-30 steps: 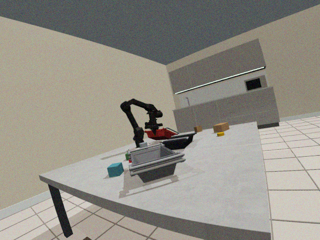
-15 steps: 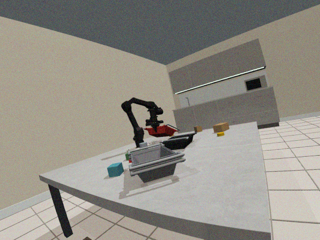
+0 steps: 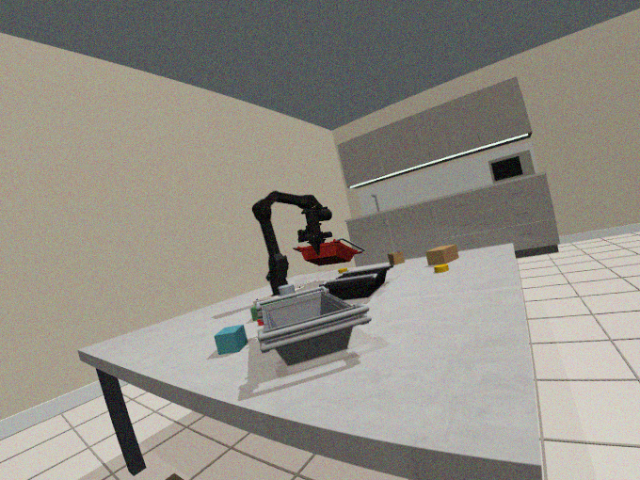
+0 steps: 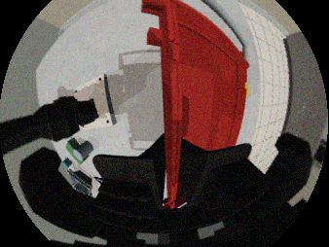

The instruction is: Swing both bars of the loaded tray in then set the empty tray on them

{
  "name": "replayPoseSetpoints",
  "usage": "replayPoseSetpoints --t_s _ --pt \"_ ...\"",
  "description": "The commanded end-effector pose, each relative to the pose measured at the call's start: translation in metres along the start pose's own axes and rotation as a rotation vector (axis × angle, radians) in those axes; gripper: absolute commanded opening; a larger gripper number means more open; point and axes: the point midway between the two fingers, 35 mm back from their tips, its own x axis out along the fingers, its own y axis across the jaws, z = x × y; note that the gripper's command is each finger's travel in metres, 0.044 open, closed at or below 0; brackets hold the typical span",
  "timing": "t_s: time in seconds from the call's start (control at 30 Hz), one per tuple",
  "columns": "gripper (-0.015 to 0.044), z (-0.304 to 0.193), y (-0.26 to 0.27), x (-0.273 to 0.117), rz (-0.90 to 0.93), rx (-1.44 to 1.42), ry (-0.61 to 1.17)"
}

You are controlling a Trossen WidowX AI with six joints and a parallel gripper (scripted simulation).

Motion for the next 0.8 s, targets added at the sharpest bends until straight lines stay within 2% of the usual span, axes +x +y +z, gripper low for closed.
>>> replayPoseSetpoints --t_s 0.0,0.77 --pt "0.0000 -0.002 -0.016 -0.016 -0.027 -0.002 0.008" --pt "0.0000 -0.009 -0.075 -0.054 -0.031 -0.003 0.008"
